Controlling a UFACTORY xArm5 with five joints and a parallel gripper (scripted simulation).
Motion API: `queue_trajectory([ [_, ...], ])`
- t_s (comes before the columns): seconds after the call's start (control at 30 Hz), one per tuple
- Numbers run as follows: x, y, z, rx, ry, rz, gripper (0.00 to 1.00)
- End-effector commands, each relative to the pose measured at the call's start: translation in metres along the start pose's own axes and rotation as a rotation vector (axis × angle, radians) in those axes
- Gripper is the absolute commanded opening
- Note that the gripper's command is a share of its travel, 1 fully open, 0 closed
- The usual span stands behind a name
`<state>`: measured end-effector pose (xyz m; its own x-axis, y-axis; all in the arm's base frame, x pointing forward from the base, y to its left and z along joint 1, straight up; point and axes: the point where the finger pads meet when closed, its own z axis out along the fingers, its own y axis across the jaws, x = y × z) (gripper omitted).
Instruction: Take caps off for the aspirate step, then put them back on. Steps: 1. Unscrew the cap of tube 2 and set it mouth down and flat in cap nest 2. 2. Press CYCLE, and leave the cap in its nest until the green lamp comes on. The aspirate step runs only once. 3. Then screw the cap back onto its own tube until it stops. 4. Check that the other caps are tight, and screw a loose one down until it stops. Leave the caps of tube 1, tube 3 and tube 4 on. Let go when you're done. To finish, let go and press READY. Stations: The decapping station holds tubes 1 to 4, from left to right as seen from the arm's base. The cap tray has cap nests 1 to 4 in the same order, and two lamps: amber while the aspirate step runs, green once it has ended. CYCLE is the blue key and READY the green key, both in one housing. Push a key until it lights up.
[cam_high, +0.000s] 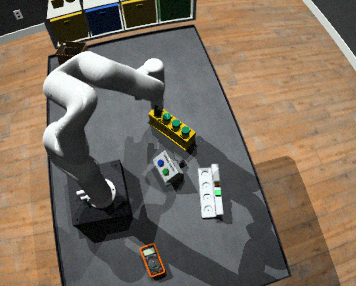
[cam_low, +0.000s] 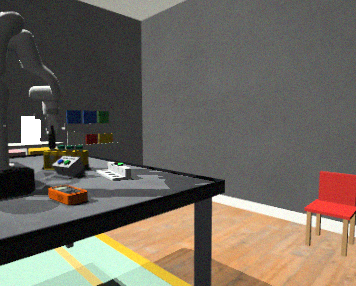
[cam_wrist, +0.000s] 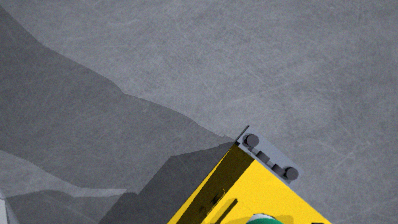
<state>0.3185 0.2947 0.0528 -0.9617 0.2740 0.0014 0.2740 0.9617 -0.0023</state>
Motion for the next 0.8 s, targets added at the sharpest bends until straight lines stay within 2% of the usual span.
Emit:
queue_trajectory([
  [0.0, -0.0007, 0.0011, -0.0011, -0.002, -0.005, -0.076, 0.46],
  [0.13, -0.0007, 0.0011, -0.0011, -0.002, -0.005, -0.076, 0.46],
  [0.17, -0.0007, 0.0011, -0.0011, -0.002, -0.005, -0.076, 0.0],
  [0.57, -0.0007, 0.0011, -0.0011, -0.002, -0.005, -0.076, 0.0],
  [0.67, -0.0007, 0.0011, -0.0011, -0.002, -0.005, -0.026, 0.0],
  [0.77, -0.0007, 0.0011, -0.001, -0.002, -0.005, 0.124, 0.0],
])
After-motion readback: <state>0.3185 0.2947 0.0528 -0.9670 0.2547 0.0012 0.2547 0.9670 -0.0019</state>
